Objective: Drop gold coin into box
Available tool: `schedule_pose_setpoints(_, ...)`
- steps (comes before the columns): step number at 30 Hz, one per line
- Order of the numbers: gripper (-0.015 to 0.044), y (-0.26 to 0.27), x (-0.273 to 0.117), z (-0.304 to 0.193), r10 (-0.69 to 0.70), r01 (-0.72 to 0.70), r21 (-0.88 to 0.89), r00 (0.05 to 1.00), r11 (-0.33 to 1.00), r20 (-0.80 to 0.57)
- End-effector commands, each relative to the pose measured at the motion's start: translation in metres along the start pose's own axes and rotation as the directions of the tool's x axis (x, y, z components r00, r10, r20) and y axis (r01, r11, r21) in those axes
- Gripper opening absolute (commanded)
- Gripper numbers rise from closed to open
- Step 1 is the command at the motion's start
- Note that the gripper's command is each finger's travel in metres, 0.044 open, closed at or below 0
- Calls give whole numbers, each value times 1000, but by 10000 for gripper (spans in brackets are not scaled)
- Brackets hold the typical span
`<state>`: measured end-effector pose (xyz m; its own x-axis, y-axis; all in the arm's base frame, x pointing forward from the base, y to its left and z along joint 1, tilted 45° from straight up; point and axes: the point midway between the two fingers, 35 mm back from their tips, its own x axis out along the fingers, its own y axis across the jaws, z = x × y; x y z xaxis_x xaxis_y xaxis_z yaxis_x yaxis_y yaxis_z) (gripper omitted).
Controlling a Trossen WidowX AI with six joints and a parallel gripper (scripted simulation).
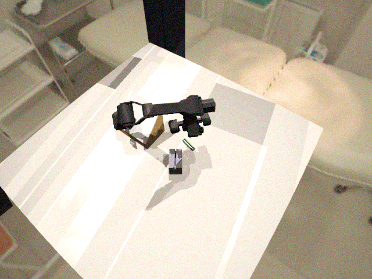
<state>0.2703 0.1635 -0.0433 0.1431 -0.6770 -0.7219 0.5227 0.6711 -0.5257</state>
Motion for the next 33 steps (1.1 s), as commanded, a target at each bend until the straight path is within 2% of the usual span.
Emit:
schedule_pose_setpoints(1, 0, 3, -2, -2, 4, -4, 150, 1000, 989, -3)
schedule_pose_setpoints(6, 0, 4, -2, -4, 4, -3, 265, 1000, 964, -3)
schedule_pose_setpoints(33, 0, -27, -4, 39, 9, -7, 260, 1000, 966, -5)
